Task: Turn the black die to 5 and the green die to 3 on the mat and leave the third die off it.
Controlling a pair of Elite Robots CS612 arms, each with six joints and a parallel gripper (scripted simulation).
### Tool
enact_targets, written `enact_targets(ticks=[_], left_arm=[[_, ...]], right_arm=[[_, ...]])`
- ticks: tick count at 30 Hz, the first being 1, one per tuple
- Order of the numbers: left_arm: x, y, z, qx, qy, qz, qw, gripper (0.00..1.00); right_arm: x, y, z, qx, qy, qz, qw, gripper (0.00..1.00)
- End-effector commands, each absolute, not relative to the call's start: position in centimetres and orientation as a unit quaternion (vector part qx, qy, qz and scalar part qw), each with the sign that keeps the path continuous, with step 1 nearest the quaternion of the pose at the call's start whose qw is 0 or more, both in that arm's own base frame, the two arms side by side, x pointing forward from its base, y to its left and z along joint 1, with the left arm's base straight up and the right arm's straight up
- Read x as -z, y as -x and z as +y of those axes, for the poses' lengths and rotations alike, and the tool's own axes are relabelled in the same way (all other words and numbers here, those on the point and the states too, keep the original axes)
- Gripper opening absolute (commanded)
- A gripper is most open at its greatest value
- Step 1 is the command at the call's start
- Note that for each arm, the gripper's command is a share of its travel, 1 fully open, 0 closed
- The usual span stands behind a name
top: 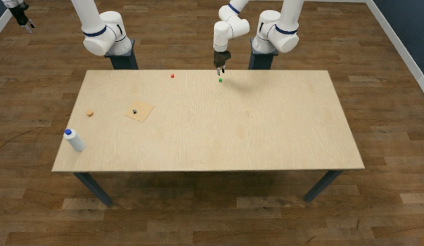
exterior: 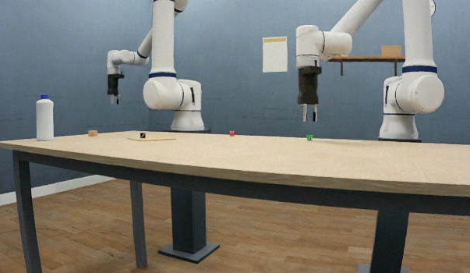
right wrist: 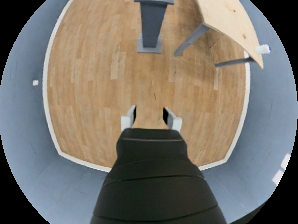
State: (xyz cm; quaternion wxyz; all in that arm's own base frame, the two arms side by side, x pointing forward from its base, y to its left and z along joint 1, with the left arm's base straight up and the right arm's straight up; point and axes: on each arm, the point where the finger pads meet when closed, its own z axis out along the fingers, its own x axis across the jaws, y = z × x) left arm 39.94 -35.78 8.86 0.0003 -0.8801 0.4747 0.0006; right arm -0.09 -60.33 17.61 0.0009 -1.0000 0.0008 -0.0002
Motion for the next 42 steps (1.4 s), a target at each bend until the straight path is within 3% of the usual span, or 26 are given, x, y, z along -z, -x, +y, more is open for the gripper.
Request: enact_targets(ticks=[1,22,42], left_arm=[[-8.3,-40.0,-35.8,0.0,0.88,0.475,0.0,0.7],[-5.5,-40.0,-35.8,0.0,0.88,0.475,0.0,0.7],[-4.6,-40.0,-35.8,0.0,0.88,0.475,0.0,0.7]], right_arm=[[-17.7,0.1,-60.4,0.0,1.0,0.001,0.0,1.0],[-17.7,0.1,-60.4,0.0,1.0,0.001,0.0,1.0],[-17.7,0.1,-60.4,0.0,1.0,0.001,0.0,1.0]])
